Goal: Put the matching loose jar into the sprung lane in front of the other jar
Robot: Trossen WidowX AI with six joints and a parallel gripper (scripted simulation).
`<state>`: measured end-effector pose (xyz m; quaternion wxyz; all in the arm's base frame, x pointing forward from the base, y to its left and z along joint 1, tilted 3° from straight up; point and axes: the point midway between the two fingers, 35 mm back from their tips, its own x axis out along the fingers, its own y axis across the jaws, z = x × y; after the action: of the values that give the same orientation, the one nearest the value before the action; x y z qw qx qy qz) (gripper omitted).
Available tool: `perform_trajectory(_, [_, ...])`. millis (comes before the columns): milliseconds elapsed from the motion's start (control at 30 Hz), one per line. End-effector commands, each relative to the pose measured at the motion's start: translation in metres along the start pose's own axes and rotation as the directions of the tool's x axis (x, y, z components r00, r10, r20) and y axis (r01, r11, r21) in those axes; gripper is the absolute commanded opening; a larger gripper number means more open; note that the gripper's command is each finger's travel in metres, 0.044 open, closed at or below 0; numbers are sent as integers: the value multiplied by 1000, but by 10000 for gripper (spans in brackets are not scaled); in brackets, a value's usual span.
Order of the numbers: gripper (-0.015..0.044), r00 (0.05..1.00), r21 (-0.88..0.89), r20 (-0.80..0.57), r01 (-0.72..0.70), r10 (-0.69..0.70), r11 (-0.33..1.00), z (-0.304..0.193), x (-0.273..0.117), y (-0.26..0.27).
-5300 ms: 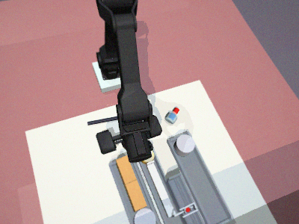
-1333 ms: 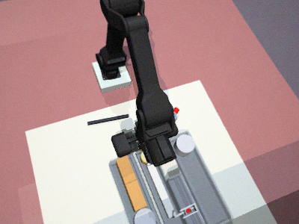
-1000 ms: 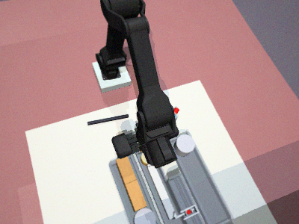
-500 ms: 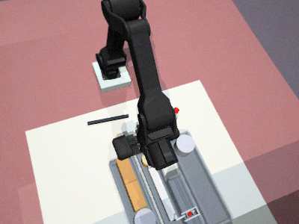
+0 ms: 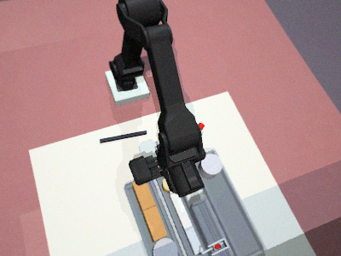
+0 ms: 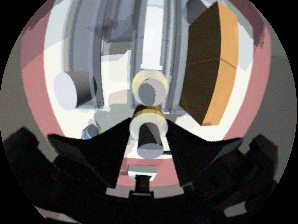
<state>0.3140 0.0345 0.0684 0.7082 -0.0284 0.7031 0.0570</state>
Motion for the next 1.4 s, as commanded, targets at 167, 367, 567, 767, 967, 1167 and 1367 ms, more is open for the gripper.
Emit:
perform_trajectory(167, [0, 999, 1, 38, -3, 3, 1000, 14, -6, 1])
perform_trajectory(367, [0, 999, 1, 38, -3, 3, 1000, 16, -7, 1])
perform_trajectory(567, [0, 999, 1, 38, -3, 3, 1000, 19, -7, 1])
perform_trajectory(767, [0, 999, 1, 39, -3, 3, 1000, 21, -8, 1])
perform_trajectory(967, [0, 999, 1, 39, -3, 3, 1000, 23, -8, 1])
perform_trajectory(1167, [0, 999, 1, 39, -3, 3, 1000, 25, -9, 1])
perform_trajectory(1367, [0, 999, 1, 39, -3, 3, 1000, 27, -9, 1])
